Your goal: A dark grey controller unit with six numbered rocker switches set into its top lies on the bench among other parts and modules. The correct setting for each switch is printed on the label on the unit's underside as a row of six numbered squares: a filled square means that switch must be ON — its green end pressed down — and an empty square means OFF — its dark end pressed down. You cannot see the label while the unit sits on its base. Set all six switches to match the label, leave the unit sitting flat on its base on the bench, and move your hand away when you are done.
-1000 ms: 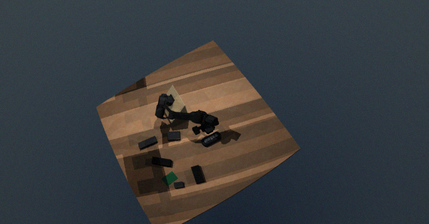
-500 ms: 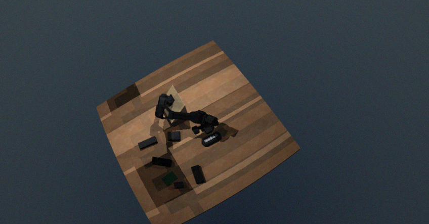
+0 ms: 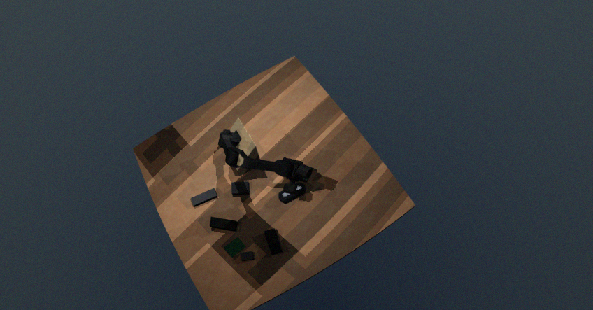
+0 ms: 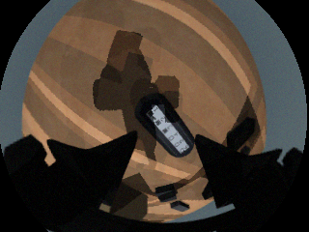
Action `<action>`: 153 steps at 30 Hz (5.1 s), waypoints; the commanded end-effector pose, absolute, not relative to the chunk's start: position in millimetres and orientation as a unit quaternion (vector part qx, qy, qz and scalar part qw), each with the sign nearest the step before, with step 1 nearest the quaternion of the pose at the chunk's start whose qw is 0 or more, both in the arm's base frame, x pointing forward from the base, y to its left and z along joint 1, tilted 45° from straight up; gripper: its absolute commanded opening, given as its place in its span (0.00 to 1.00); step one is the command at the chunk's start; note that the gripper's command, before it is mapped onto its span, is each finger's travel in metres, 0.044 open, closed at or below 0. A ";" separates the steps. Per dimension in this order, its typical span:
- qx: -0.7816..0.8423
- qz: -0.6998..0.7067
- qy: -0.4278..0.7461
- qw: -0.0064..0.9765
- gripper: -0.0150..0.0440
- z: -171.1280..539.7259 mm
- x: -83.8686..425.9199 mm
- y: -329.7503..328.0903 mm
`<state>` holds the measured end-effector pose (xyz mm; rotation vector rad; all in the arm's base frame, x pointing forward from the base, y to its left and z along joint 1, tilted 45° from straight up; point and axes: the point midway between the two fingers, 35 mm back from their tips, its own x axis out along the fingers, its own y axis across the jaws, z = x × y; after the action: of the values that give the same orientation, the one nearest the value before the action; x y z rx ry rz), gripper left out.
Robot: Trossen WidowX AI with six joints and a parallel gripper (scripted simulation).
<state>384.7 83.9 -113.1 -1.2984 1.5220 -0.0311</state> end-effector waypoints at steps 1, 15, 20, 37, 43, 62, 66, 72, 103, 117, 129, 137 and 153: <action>-0.637 0.198 0.659 0.349 1.00 -136.4 394.4 93.7; -0.650 0.250 0.652 0.300 1.00 -140.9 396.0 95.9; -0.650 0.250 0.652 0.300 1.00 -146.1 396.7 91.0; -0.650 0.250 0.652 0.300 1.00 -166.2 398.0 71.4; -0.650 0.250 0.652 0.300 1.00 -173.0 398.0 64.3; -0.650 0.249 0.652 0.299 0.84 -183.6 397.5 53.2; -0.650 0.249 0.652 0.299 0.81 -183.6 397.5 53.2; -0.650 0.249 0.652 0.299 0.81 -183.6 397.5 53.2; -0.650 0.250 0.652 0.299 0.82 -162.8 396.6 64.0; -0.650 0.250 0.652 0.299 0.82 -152.2 396.0 68.0; -0.650 0.250 0.652 0.299 0.82 -142.8 395.5 70.6; -0.650 0.250 0.652 0.299 0.82 -136.5 395.1 71.9; -0.650 0.250 0.652 0.299 0.82 -123.7 394.4 73.7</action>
<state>393.7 73.4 -129.1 -1.7268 1.7341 0.6702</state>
